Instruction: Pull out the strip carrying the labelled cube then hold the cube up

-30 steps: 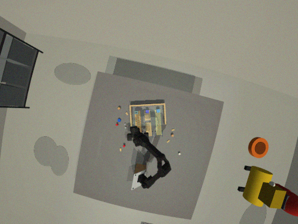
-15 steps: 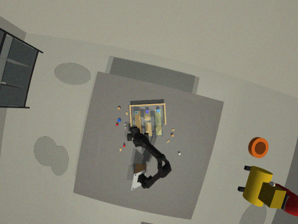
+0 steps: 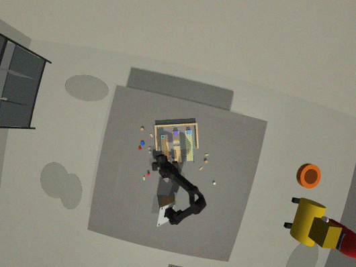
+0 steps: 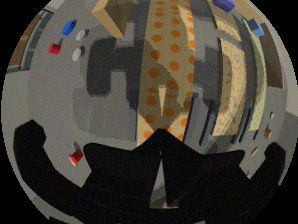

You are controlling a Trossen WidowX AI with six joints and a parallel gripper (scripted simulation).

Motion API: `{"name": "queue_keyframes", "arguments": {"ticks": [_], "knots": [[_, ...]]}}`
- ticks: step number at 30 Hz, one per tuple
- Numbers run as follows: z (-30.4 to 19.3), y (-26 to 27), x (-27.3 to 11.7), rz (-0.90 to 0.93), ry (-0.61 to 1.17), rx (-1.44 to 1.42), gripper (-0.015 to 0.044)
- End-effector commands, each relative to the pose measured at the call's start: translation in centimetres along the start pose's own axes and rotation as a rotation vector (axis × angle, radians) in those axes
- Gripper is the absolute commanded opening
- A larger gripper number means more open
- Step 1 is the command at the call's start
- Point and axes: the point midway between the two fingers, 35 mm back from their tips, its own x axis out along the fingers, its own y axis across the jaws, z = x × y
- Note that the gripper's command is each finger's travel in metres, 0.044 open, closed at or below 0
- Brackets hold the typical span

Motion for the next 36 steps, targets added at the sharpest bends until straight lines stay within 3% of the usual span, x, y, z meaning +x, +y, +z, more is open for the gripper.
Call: {"name": "queue_keyframes", "arguments": {"ticks": [1,36], "knots": [[-1.4,0.0,0.5,0.002,0.025,-0.008,0.0],[-6.5,0.1,0.5,0.002,0.027,-0.01,0.0]]}}
